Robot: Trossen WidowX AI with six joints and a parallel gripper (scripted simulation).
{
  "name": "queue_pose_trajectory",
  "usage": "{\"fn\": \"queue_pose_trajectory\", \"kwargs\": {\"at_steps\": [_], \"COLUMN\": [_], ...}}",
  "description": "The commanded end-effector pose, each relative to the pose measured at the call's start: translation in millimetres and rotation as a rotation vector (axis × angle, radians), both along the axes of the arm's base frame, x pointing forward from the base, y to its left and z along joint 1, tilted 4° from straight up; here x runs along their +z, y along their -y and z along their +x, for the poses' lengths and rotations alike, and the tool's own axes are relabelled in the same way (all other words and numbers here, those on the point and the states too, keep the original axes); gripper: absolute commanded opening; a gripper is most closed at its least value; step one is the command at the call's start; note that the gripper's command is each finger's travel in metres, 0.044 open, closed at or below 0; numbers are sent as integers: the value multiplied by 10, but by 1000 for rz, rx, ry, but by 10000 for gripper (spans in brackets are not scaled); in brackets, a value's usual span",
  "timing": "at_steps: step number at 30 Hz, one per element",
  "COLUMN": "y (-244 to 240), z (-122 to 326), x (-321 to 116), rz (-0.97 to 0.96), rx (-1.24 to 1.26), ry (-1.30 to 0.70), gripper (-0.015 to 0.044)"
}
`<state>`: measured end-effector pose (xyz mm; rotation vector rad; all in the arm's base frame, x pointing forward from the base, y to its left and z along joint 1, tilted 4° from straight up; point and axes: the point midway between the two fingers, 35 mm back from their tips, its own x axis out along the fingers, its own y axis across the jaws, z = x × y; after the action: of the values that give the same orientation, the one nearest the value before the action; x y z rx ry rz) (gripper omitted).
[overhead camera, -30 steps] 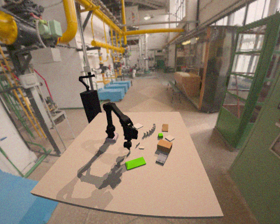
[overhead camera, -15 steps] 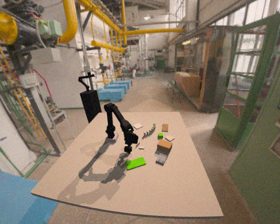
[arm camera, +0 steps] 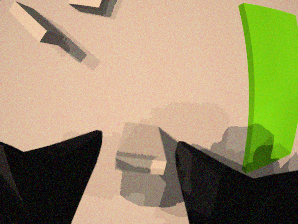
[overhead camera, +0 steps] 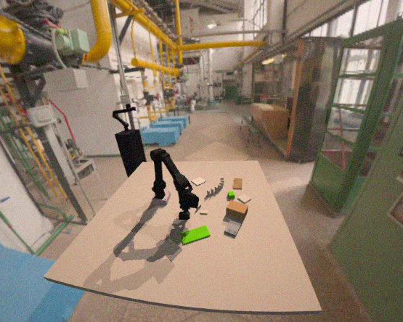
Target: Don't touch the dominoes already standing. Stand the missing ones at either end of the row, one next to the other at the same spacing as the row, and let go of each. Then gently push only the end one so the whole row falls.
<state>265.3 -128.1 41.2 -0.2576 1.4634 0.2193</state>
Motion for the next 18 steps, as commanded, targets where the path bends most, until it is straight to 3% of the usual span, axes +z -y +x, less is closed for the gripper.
{"fn": "queue_pose_trajectory", "kwargs": {"at_steps": [1, 12, 18], "y": [3, 6, 34], "z": [-1, 3, 2], "x": [-5, 18, 831], "rz": [-3, -3, -2], "rx": [2, 1, 1], "ry": [-1, -1, 1], "gripper": [125, 107, 107]}}
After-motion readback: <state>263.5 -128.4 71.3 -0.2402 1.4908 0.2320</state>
